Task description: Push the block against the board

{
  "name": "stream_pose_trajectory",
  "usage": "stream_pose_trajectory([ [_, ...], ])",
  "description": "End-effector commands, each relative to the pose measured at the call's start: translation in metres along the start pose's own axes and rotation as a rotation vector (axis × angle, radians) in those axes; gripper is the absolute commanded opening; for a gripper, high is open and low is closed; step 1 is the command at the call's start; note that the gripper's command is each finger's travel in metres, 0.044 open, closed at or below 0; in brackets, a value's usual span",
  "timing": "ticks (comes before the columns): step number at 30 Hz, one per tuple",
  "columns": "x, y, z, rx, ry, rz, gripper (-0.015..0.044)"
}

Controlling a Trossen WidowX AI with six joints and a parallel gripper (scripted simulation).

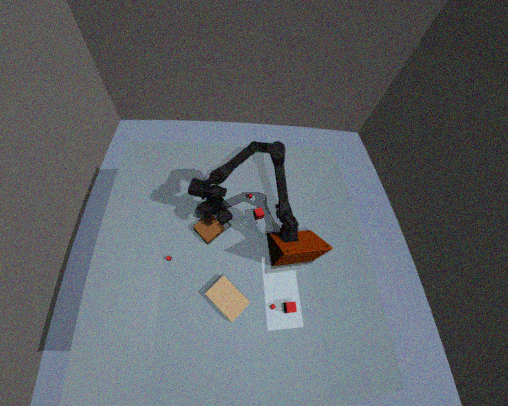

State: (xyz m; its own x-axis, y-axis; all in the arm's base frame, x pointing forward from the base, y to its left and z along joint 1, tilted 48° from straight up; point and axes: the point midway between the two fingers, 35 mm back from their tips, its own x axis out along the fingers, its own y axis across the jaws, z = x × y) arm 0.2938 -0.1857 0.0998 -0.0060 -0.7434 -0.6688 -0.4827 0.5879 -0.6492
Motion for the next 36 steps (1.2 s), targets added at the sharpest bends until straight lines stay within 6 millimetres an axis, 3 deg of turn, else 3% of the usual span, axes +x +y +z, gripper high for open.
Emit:
stream_pose_trajectory([
  [1,0.0,0.002,-0.006,-0.007,-0.002,0.004,0.0],
  [18,0.001,0.004,-0.033,-0.008,-0.001,0.002,0.0],
  [20,-0.009,0.001,-0.029,-0.003,0.001,0.0,0.0],
  [24,-0.052,0.001,-0.03,-0.008,-0.001,0.003,0.0],
  [29,-0.054,0.001,-0.03,-0.008,-0.001,0.003,0.0],
  [36,-0.054,0.039,-0.006,-0.141,-0.002,0.005,0.0],
])
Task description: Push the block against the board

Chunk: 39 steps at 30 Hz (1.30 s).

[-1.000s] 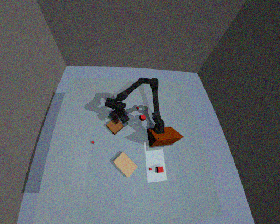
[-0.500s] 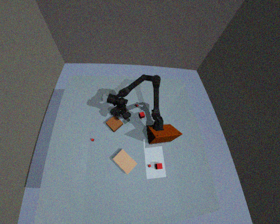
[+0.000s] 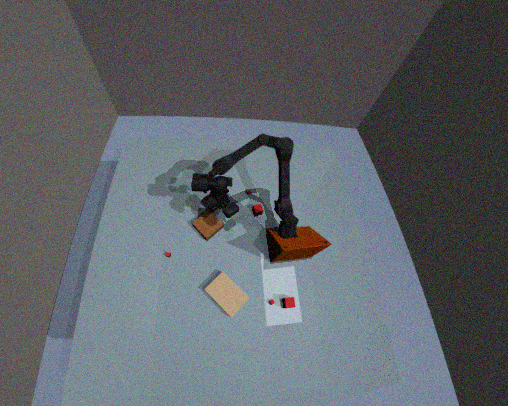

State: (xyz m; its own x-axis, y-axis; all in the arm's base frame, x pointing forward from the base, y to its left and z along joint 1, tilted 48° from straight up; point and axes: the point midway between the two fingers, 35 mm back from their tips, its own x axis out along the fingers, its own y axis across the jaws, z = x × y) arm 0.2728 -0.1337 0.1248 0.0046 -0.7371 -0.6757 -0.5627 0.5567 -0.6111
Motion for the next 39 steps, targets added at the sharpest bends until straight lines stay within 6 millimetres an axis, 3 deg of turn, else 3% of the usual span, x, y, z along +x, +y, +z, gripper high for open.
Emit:
stream_pose_trajectory([
  [1,0.001,0.014,0.006,-0.047,0.011,0.004,0.0],
  [3,0.003,0.014,0.006,-0.047,0.011,0.004,0.0],
  [7,0.047,0.014,0.005,-0.047,0.012,0.002,0.0],
  [9,0.056,0.014,0.004,-0.047,0.013,0.0,0.0],
  [39,0.056,0.01,0.037,-0.046,0.01,0.004,0.0],
])
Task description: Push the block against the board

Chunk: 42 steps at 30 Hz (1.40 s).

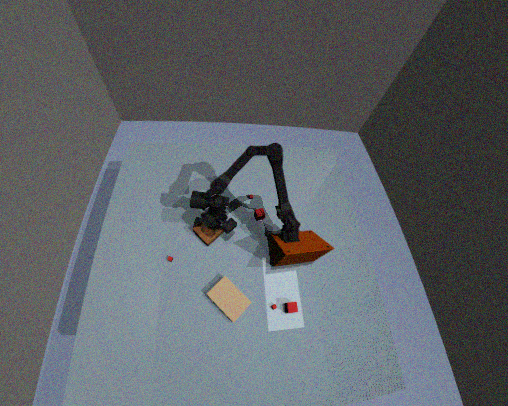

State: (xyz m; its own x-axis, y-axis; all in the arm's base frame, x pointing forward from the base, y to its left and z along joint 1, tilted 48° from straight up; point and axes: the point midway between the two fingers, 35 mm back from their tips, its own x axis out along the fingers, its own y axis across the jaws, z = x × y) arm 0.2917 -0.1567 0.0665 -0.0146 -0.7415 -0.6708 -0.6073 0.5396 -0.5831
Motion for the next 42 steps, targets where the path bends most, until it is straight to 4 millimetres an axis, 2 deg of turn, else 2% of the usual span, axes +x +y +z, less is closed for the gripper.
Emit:
stream_pose_trajectory([
  [1,-0.001,-0.003,0.008,0.009,-0.01,-0.002,0.0],
  [42,-0.001,-0.002,0.065,0.01,-0.011,-0.002,0.0],
])
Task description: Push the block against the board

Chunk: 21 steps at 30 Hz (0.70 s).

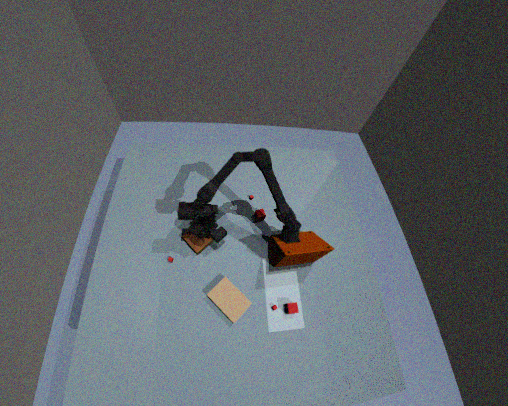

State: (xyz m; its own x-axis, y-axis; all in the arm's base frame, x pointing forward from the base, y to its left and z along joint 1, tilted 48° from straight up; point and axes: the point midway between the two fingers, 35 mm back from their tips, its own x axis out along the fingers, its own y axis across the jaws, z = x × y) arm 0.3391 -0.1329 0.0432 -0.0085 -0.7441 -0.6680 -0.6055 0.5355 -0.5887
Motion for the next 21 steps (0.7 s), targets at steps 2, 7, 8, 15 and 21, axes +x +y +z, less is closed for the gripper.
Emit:
stream_pose_trajectory([
  [2,0.001,0.001,0.01,0.008,-0.008,0.005,0.0],
  [7,0.001,0.002,0.017,0.008,-0.008,0.004,0.0],
  [8,0.001,0.002,0.019,0.008,-0.008,0.004,0.0],
  [15,0.001,0.004,0.026,0.008,-0.008,0.003,0.0],
  [21,0.001,0.003,0.019,0.008,-0.008,0.004,0.0],
])
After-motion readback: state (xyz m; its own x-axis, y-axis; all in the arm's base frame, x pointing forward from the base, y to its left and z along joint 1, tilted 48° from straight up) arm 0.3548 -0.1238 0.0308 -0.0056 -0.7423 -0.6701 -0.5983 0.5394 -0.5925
